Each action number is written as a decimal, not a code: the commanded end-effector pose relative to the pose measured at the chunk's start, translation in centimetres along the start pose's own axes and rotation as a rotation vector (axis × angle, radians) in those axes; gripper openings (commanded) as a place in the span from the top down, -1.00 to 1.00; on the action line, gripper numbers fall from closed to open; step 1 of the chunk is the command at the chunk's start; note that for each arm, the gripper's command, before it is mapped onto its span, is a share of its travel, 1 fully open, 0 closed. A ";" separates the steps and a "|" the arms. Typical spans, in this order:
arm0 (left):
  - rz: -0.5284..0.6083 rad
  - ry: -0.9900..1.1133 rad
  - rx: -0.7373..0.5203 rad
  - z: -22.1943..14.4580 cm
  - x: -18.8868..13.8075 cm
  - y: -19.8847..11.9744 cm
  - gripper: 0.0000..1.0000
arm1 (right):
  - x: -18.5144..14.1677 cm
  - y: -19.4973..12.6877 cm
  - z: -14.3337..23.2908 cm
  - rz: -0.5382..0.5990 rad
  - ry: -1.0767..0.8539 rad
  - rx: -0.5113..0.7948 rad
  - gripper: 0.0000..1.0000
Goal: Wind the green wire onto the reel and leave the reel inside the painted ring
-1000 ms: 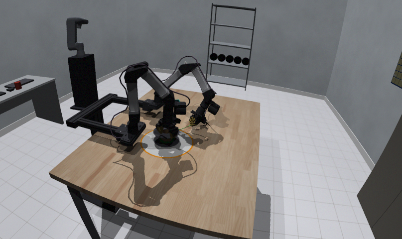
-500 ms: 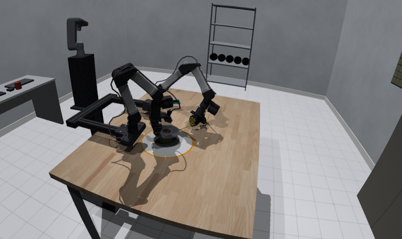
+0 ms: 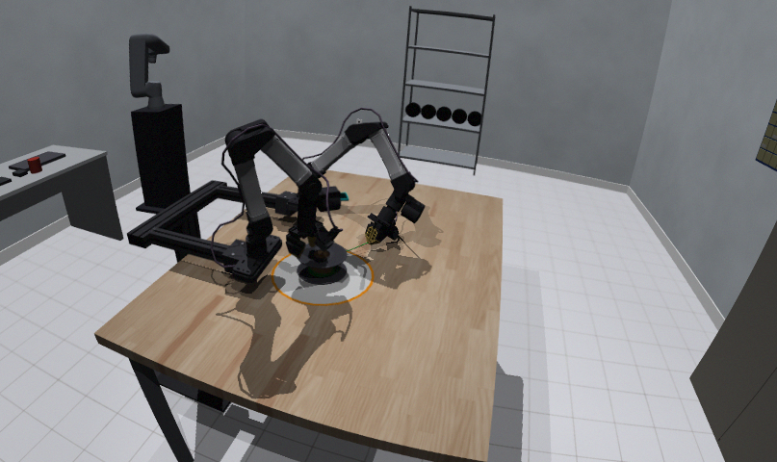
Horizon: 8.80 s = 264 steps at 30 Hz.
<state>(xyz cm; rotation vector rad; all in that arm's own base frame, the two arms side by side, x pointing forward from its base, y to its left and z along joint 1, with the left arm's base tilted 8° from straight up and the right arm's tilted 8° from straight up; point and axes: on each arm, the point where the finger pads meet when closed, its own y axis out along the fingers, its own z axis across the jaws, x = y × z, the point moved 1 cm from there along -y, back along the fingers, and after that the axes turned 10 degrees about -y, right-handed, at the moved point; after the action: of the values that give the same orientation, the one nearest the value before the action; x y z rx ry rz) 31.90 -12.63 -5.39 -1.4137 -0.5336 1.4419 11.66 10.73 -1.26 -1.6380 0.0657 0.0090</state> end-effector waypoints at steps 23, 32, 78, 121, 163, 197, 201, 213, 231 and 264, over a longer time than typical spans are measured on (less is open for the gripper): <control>-0.018 0.051 -0.054 -1.0 -1.5 -2.3 1.00 | 0.6 0.1 0.0 -0.120 0.775 -0.012 -0.62; -0.023 0.049 -0.055 -1.2 -1.5 -2.4 1.00 | 0.8 2.9 0.1 -0.120 0.775 -0.012 -0.62; 0.008 0.010 -0.063 -0.7 -2.1 -1.5 1.00 | 3.3 2.4 -2.2 -0.113 0.361 -0.036 -0.12; 0.187 -0.693 0.173 0.9 -4.2 3.8 0.70 | 8.9 2.3 5.7 -0.023 -2.108 -0.165 -0.12; 0.158 -0.701 0.062 -0.5 -6.0 2.2 0.70 | 8.5 -2.8 5.5 0.037 -2.621 -0.156 -0.62; 0.158 -0.671 0.060 1.8 -9.4 -1.9 0.70 | 8.5 -2.8 5.5 0.037 -2.621 -0.156 -0.62; 0.159 -0.666 0.052 1.8 -9.4 -2.0 0.70 | 8.5 -2.8 5.5 0.037 -2.621 -0.156 -0.62; 0.169 -0.569 -0.096 3.2 -10.1 -3.6 0.70 | 8.5 -2.8 5.5 0.037 -2.621 -0.156 -0.62; 0.032 -0.223 -0.650 9.3 -11.3 -7.6 0.70 | 8.5 -2.8 5.5 0.037 -2.621 -0.156 -0.62; -0.241 0.016 -0.993 13.8 -12.2 -9.3 0.70 | 8.5 -2.8 5.5 0.037 -2.621 -0.156 -0.62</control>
<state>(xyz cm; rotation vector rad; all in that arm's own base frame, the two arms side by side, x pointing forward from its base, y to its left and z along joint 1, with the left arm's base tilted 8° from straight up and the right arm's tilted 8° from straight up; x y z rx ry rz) 19.67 -14.56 11.06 -1.9800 -1.4655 0.9888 20.03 15.09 -0.23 -0.6135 -1.7864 2.0791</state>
